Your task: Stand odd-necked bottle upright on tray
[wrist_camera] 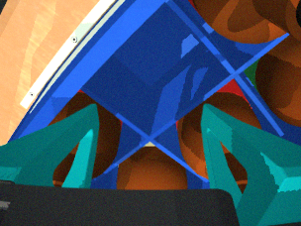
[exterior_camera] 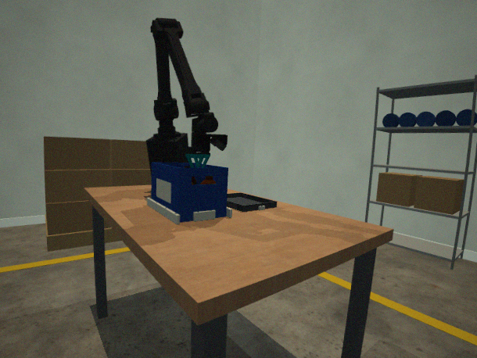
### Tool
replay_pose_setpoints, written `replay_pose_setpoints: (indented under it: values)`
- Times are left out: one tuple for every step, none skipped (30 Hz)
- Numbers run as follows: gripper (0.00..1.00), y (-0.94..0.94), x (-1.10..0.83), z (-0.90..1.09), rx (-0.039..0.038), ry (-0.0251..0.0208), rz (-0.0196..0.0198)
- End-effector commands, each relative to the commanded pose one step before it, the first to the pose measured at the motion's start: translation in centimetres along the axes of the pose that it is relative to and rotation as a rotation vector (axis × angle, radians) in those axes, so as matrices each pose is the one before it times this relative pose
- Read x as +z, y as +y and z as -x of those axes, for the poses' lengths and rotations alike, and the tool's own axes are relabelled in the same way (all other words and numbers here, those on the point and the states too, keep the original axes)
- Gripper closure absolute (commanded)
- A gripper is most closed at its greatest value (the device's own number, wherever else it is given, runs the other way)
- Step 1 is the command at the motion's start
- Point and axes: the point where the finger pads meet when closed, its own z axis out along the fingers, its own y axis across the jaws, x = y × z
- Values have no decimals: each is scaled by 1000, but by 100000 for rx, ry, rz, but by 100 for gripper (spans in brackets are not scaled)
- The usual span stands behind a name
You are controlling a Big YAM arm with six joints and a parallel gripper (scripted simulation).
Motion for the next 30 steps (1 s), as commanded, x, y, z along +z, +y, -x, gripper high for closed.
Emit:
replay_pose_setpoints:
  values:
    - [39,-269,536,-175,-141,-244,-40]
    - [39,0,0,0,0,0,0]
    - [39,0,0,0,0,0,0]
    - [39,0,0,0,0,0,0]
    - [39,0,0,0,0,0,0]
    - [39,0,0,0,0,0,0]
    - [39,0,0,0,0,0,0]
    - [39,0,0,0,0,0,0]
    - [39,0,0,0,0,0,0]
    - [100,0,0,0,0,0,0]
    - [100,0,0,0,58,0,0]
    - [100,0,0,0,0,0,0]
    - [100,0,0,0,0,0,0]
    - [100,0,0,0,0,0,0]
    - [100,0,0,0,0,0,0]
    - [100,0,0,0,0,0,0]
    - [100,0,0,0,0,0,0]
    - [100,0,0,0,0,0,0]
    - [100,0,0,0,0,0,0]
    - [100,0,0,0,0,0,0]
    - [100,0,0,0,0,0,0]
    - [100,0,0,0,0,0,0]
    - [100,0,0,0,0,0,0]
    - [100,0,0,0,0,0,0]
    - [100,0,0,0,0,0,0]
    - [100,0,0,0,0,0,0]
    - [100,0,0,0,0,0,0]
    - [100,0,0,0,0,0,0]
    - [100,0,0,0,0,0,0]
    - [100,0,0,0,0,0,0]
